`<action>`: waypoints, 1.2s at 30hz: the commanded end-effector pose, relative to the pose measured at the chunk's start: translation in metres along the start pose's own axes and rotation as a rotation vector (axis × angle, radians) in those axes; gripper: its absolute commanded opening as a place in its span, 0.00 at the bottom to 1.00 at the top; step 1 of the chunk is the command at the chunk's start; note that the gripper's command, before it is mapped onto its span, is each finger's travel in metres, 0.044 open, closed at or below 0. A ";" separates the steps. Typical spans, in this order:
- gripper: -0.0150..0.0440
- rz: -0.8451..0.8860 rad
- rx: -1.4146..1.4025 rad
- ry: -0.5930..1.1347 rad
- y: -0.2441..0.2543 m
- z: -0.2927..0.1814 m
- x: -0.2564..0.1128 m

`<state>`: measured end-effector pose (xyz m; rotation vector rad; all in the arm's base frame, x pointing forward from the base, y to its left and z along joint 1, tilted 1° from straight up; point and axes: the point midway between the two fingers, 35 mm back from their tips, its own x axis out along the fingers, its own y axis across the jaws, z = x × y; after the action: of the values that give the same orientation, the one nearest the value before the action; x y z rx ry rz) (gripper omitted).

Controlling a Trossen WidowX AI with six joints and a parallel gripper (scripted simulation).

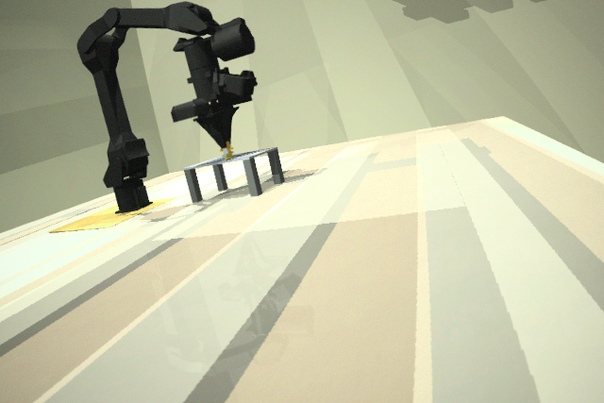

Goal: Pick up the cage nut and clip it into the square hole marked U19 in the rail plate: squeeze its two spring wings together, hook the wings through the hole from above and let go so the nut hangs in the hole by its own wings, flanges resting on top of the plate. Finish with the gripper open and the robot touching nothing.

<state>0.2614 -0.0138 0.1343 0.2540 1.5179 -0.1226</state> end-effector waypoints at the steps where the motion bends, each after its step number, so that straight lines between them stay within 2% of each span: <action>1: 0.29 0.007 -0.004 0.001 0.001 0.000 0.002; 36: 0.29 -0.025 -0.004 0.002 0.003 0.000 0.002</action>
<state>0.2613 -0.0106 0.1313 0.2379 1.5246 -0.1302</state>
